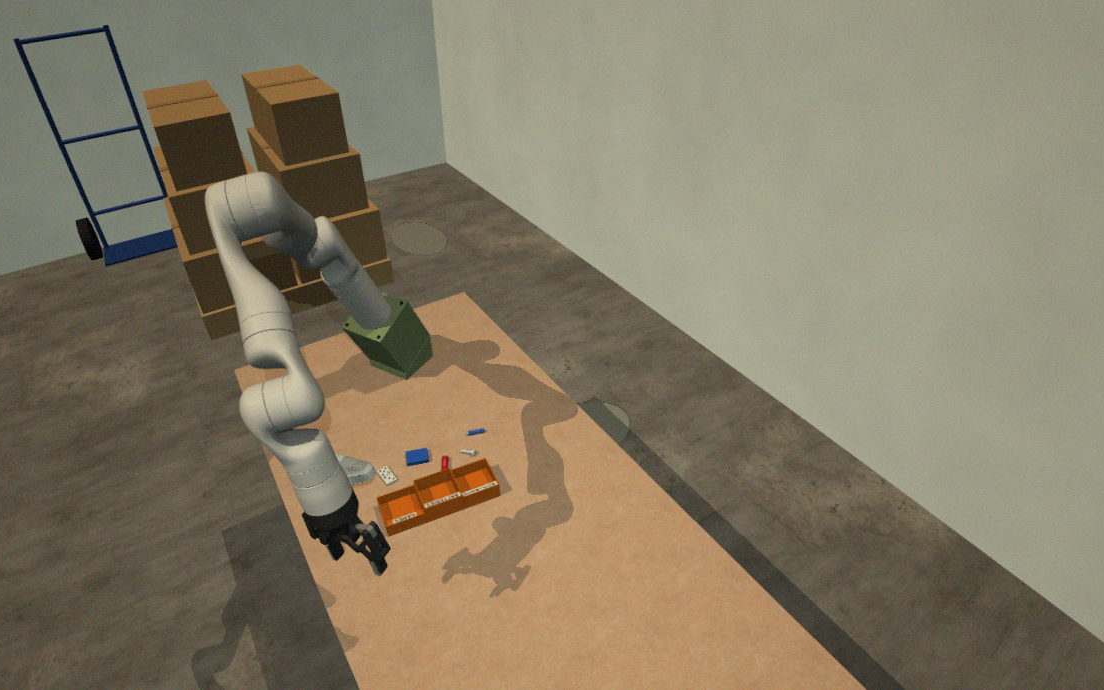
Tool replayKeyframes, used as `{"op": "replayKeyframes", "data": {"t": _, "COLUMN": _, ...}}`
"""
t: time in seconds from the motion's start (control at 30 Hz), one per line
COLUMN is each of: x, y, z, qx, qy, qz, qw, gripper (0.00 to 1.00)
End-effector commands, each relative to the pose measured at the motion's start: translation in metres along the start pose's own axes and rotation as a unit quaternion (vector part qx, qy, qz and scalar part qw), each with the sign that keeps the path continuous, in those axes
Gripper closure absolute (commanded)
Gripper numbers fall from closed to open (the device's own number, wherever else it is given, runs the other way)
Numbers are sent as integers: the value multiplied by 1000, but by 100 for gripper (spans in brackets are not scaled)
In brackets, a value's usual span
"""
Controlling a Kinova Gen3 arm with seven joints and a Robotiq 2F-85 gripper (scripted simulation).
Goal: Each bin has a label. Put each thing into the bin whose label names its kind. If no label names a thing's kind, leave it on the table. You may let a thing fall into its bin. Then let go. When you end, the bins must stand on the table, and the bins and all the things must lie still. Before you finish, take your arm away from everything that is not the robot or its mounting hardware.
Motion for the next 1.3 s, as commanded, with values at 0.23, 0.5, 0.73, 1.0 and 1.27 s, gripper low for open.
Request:
{"op": "replayKeyframes", "data": {"t": 0.23, "x": 1, "y": 1, "z": 0, "qx": 0, "qy": -1, "qz": -1, "qw": 1000, "gripper": 0}}
{"op": "replayKeyframes", "data": {"t": 0.5, "x": 1, "y": 1, "z": 0, "qx": 0, "qy": -1, "qz": -1, "qw": 1000, "gripper": 0}}
{"op": "replayKeyframes", "data": {"t": 0.73, "x": -7, "y": 3, "z": 31, "qx": 38, "qy": 4, "qz": 9, "qw": 999, "gripper": 91}}
{"op": "replayKeyframes", "data": {"t": 1.0, "x": -9, "y": 4, "z": 75, "qx": 70, "qy": 12, "qz": 21, "qw": 997, "gripper": 91}}
{"op": "replayKeyframes", "data": {"t": 1.27, "x": -10, "y": 2, "z": 112, "qx": 104, "qy": 18, "qz": 32, "qw": 994, "gripper": 91}}
Point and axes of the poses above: the point where the finger pads meet when closed, its own x axis back along the fingers, its own y axis across the jaws, z = x × y, the point moved 4 cm from there along x, back along the fingers, and after that the axes turned 4 degrees about -x, right-handed, at the moved point
